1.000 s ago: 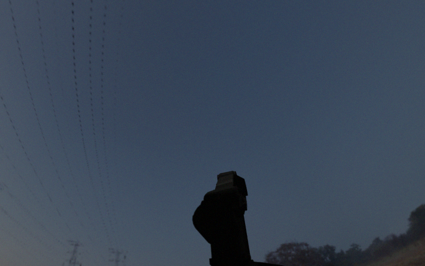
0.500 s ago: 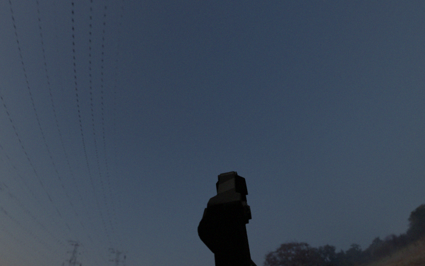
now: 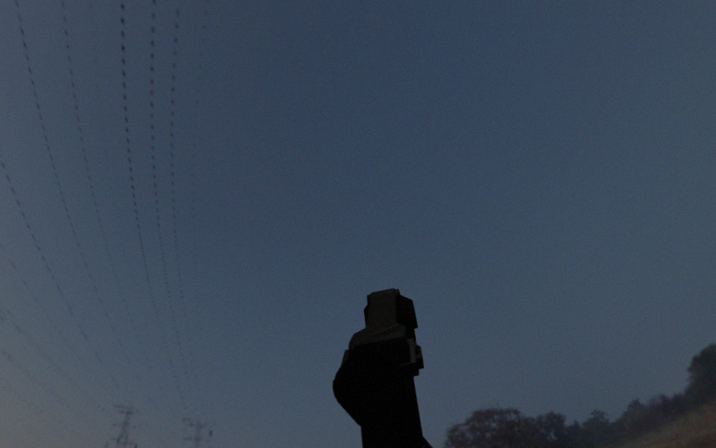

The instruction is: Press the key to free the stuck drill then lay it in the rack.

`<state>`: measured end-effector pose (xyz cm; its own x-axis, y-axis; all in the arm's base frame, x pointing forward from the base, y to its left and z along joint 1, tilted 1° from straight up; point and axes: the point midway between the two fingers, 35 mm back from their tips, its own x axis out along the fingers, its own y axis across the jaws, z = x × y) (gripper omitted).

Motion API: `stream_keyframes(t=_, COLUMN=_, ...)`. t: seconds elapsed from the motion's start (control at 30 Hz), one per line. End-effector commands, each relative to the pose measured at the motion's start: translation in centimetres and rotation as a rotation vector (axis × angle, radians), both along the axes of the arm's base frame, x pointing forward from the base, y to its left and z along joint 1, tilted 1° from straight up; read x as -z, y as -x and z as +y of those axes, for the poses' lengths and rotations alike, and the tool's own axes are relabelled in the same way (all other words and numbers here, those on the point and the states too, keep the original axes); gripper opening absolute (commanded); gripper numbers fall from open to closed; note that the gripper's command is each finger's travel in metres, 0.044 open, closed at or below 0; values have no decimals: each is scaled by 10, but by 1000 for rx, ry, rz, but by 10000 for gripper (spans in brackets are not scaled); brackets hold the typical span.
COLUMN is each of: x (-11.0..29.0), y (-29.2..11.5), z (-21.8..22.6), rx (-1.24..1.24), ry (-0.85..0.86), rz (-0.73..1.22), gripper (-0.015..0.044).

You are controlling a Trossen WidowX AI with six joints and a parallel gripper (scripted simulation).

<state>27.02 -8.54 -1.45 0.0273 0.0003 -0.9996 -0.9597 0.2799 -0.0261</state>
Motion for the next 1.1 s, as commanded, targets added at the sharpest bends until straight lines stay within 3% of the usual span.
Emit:
stream_keyframes(t=0.0, x=0, y=0, z=0, rx=0, ry=0, rz=1, gripper=0)
stream_keyframes(t=1.07, x=-1, y=11, z=-35, rx=4, ry=2, rz=6, gripper=0)
